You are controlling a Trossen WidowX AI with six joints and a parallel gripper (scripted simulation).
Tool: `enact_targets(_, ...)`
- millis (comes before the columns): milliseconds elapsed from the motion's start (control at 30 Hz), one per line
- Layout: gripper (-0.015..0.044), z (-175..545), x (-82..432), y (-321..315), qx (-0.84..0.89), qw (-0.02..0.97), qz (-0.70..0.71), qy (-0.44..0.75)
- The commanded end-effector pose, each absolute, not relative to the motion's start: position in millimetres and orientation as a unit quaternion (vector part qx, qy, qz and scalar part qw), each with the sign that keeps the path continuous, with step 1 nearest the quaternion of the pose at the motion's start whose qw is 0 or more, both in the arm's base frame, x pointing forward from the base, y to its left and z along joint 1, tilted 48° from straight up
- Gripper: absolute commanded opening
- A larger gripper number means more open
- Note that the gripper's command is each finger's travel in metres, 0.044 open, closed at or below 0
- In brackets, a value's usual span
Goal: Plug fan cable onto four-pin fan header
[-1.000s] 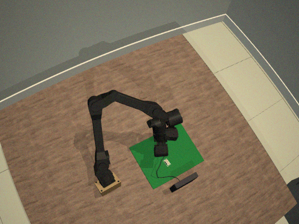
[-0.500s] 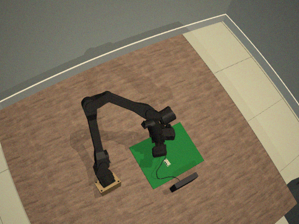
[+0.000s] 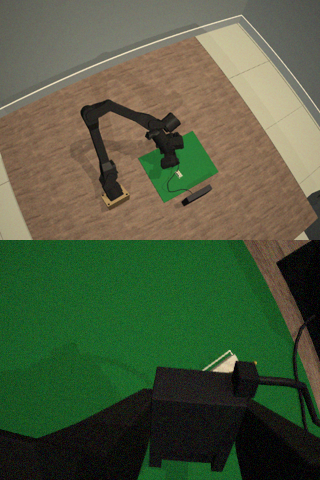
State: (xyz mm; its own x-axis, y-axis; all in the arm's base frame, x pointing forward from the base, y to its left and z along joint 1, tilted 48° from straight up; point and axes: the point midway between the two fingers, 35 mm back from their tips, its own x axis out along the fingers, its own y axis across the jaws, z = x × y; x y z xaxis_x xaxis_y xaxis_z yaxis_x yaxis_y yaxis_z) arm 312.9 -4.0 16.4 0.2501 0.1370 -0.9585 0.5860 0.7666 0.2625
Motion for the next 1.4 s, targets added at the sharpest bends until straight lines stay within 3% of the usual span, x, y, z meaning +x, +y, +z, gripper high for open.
enact_targets(0,0.0000,15.1,311.9,-2.8,0.302,0.740,-0.167,0.578)
enact_targets(1367,0.0000,37.8,309.1,6.1,0.343,0.841,-0.253,0.333)
